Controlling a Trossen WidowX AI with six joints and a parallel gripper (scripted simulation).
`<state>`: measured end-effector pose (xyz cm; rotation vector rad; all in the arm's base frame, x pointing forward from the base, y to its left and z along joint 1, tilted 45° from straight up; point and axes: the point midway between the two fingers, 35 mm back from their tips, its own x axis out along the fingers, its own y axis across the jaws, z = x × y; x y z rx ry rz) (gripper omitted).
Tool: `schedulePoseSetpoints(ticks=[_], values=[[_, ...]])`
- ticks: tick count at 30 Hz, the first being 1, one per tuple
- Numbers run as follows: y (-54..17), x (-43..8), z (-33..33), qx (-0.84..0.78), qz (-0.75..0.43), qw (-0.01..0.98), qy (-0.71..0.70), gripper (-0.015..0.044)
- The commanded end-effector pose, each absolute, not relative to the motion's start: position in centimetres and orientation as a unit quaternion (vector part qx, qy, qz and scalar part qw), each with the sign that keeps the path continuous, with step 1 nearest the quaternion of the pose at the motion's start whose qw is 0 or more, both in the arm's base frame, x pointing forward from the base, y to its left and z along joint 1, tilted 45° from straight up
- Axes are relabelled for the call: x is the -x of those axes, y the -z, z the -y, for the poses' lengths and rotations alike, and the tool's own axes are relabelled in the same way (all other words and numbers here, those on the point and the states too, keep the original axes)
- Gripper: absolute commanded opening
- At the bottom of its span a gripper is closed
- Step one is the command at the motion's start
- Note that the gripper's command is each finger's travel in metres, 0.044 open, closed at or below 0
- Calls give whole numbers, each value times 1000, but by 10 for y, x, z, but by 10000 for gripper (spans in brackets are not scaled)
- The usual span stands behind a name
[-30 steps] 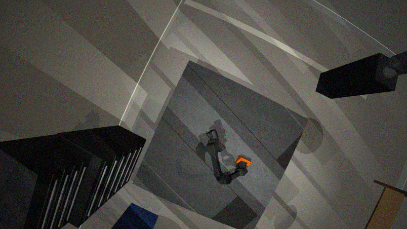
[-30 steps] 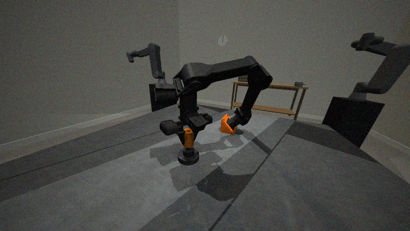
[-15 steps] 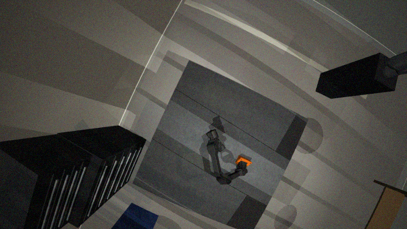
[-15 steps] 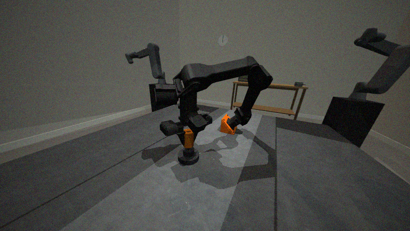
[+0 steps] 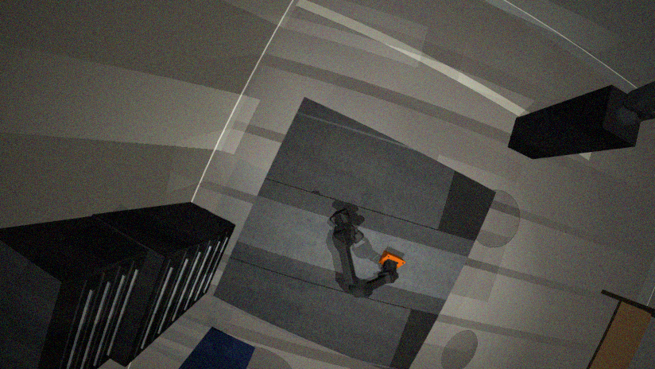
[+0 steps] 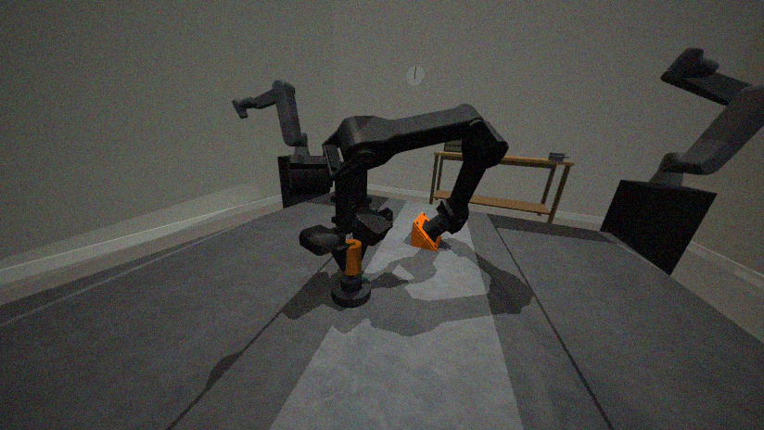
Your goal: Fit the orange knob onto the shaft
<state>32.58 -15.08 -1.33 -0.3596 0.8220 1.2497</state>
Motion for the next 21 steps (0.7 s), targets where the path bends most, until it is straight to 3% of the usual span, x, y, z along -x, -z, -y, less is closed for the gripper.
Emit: schedulePoseSetpoints(ticks=[1,21], values=[[15,-326,151,171,-364,718,-568,0],[14,-325,151,171,-364,718,-568,0]])
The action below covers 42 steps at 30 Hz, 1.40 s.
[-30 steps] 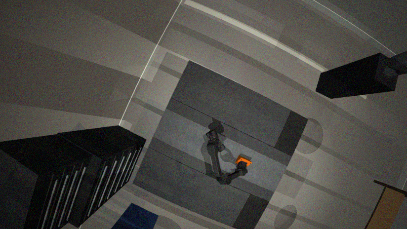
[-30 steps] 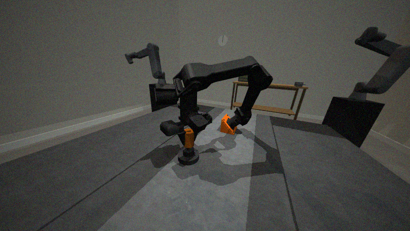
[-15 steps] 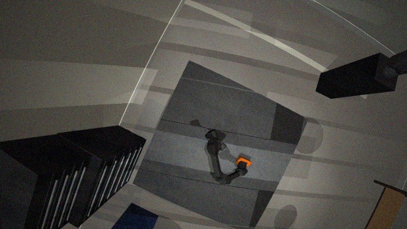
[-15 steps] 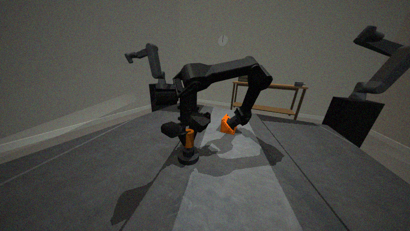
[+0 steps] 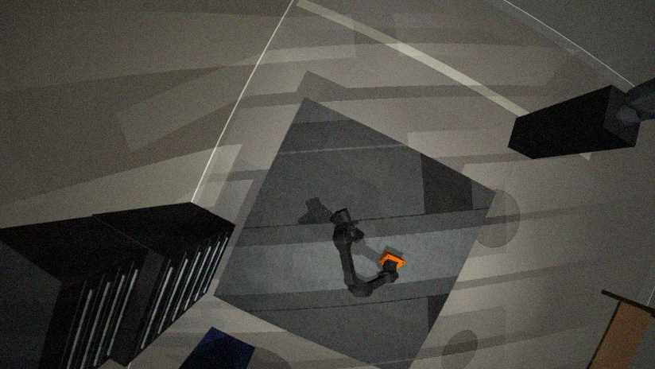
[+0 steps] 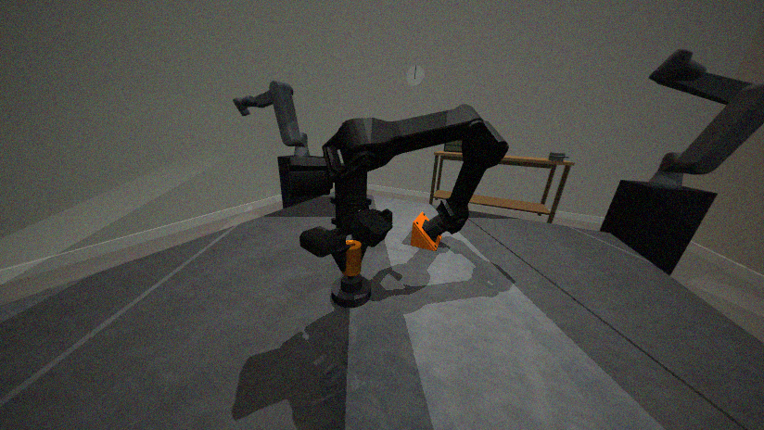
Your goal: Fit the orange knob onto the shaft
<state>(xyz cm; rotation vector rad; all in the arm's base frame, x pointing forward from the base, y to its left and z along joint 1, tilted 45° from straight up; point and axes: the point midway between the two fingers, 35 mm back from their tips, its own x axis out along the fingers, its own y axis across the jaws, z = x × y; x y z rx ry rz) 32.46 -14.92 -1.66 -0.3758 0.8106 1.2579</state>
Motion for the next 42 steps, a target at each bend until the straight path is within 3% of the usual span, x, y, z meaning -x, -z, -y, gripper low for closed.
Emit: schedulePoseSetpoints(ticks=[1,10,36,42], values=[[13,-325,151,171,-364,718,-568,0],[13,-325,153,245,-303,696,-603,0],[12,-326,151,245,-303,696,-603,0],[12,-326,152,303,-251,673,-626,0]])
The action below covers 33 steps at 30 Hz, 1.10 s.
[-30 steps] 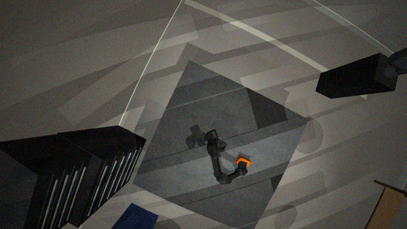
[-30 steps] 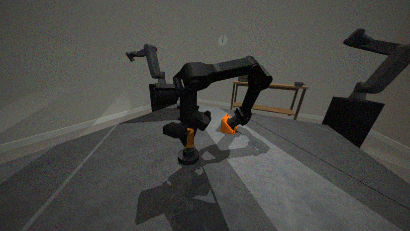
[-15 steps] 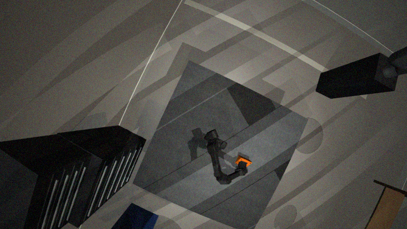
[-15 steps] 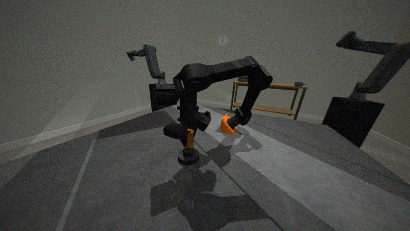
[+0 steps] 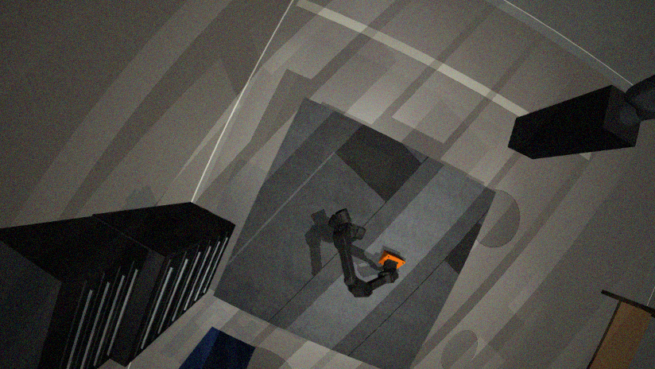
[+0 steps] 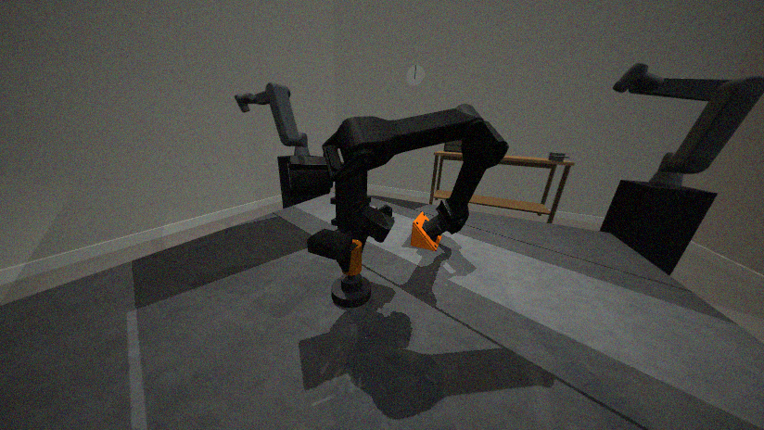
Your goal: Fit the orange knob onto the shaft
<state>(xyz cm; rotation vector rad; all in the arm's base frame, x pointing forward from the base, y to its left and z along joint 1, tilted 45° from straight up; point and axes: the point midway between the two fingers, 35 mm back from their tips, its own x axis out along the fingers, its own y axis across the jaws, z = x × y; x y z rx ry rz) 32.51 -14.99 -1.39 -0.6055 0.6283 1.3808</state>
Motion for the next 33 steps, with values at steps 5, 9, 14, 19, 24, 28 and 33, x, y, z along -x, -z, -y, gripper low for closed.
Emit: schedulePoseSetpoints(ticks=[5,9,14,19,24,28,33], values=[[14,-326,152,317,-238,667,-631,0],[16,-325,151,317,-238,667,-631,0],[17,-325,149,317,-238,667,-631,0],[17,-325,149,317,-238,667,-631,0],[17,-325,149,317,-238,667,-631,0],[13,-325,151,317,-238,667,-631,0],[12,-326,151,335,-221,658,-638,0]])
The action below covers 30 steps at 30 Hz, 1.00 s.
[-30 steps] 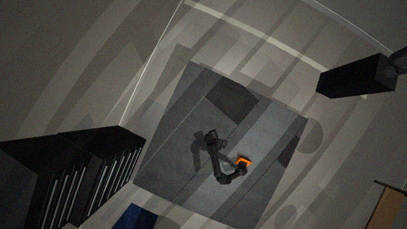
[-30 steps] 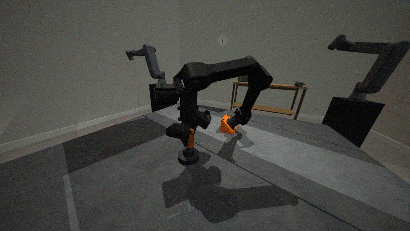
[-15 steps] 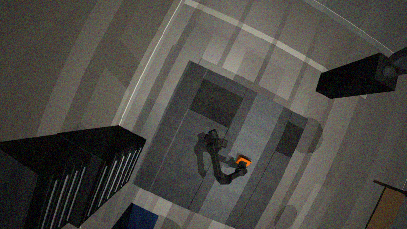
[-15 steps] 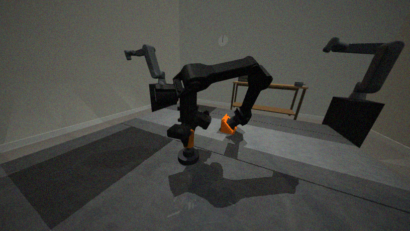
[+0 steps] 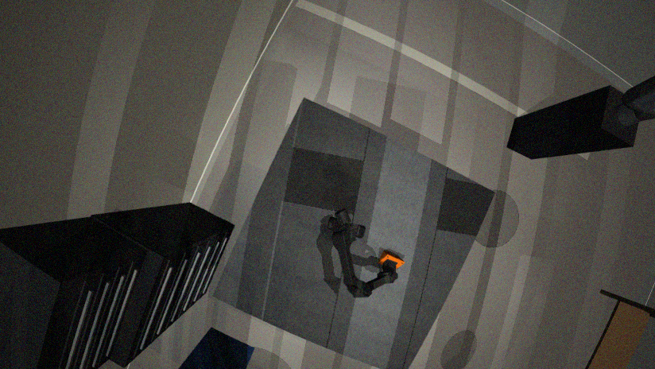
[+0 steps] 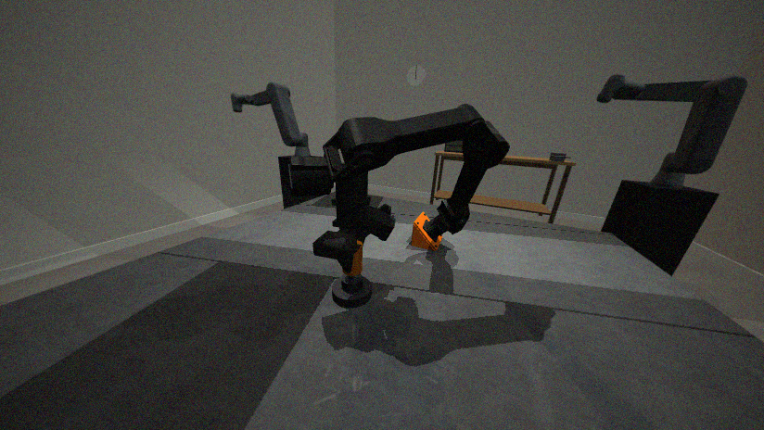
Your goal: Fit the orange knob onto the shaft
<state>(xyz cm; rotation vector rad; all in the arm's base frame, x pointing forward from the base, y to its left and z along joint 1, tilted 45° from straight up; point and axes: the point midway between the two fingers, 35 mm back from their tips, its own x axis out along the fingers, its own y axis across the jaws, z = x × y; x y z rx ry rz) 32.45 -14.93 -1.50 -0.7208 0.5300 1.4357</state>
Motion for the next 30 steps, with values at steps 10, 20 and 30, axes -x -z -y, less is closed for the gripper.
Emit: schedulePoseSetpoints(ticks=[10,20,30], values=[[15,-326,152,384,-171,630,-653,0],[17,-325,149,384,-171,630,-653,0],[13,-325,151,384,-171,630,-653,0]])
